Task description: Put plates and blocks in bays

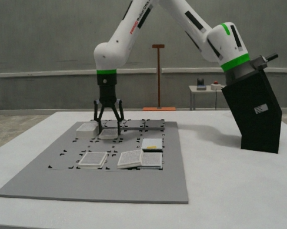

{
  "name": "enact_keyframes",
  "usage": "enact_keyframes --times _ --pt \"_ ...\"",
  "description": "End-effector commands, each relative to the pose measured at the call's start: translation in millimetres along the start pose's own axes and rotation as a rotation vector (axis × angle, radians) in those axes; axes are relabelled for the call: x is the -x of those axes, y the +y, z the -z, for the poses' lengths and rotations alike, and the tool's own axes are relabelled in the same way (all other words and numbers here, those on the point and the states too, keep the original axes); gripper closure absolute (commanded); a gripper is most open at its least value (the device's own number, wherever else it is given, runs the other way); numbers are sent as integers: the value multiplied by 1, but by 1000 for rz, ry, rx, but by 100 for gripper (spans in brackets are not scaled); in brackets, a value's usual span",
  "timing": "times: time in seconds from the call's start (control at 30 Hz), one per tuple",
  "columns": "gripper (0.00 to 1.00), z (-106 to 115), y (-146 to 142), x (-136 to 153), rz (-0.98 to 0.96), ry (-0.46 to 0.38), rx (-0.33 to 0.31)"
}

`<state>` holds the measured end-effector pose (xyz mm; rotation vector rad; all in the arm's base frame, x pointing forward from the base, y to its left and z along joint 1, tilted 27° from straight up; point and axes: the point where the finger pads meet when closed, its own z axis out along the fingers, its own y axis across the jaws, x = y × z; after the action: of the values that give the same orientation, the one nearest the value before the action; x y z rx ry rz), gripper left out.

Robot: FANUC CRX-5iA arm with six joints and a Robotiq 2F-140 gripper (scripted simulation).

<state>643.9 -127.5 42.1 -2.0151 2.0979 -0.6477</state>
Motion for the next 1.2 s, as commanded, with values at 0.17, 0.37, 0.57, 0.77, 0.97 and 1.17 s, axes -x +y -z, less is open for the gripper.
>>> enact_keyframes --times 0.17,0.37,0.57,0.77,0.97,1.17 --pt "30 1 -1 0 0 0 -2" --pt "30 1 -1 0 0 0 -2" --pt "30 1 -1 0 0 0 -2" --pt "30 1 -1 0 0 0 -2" --pt "30 2 -1 0 0 0 -2" --pt "30 10 -1 0 0 0 -2"
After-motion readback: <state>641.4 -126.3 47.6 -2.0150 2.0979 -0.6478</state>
